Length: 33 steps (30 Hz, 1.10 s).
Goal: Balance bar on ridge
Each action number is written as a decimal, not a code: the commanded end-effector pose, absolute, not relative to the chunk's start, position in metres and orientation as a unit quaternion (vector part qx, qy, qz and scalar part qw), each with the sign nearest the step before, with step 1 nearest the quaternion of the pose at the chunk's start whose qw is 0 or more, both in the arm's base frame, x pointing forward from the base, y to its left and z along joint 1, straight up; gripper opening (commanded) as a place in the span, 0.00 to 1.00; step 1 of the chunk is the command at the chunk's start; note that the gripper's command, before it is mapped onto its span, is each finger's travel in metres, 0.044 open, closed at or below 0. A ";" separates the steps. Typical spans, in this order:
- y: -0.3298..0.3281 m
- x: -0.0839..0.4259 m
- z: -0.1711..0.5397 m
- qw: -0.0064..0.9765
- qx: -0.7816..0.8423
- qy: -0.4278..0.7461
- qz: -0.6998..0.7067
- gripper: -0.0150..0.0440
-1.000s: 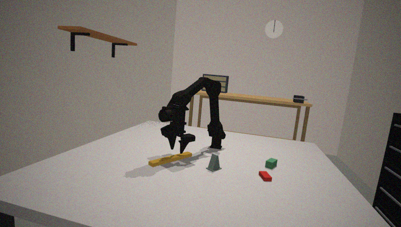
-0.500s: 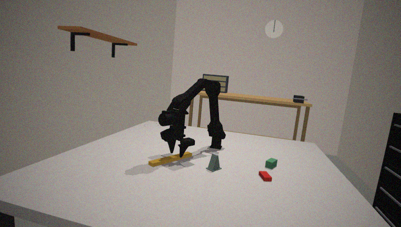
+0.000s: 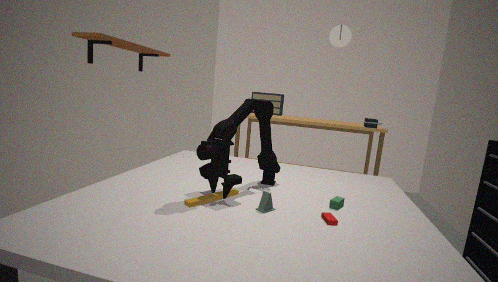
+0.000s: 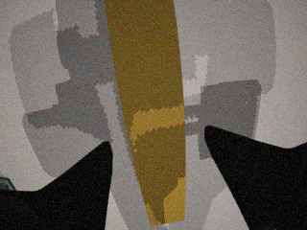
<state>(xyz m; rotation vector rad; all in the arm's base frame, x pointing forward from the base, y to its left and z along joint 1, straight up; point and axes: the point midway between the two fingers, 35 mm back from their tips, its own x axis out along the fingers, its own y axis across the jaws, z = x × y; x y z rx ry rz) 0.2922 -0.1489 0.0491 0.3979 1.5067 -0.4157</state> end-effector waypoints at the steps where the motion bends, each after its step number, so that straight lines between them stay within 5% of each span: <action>1: -0.148 0.293 0.049 0.693 0.179 0.674 -0.183 0.79; 4: -0.148 0.293 0.049 0.693 0.179 0.674 -0.183 0.79; 10: -0.149 0.292 0.049 0.692 0.178 0.674 -0.186 0.52; 18: -0.149 0.292 0.049 0.692 0.178 0.674 -0.186 0.43; 22: -0.149 0.293 0.055 0.692 0.178 0.674 -0.186 0.25; 33: -0.151 0.297 0.083 0.693 0.178 0.674 -0.185 0.25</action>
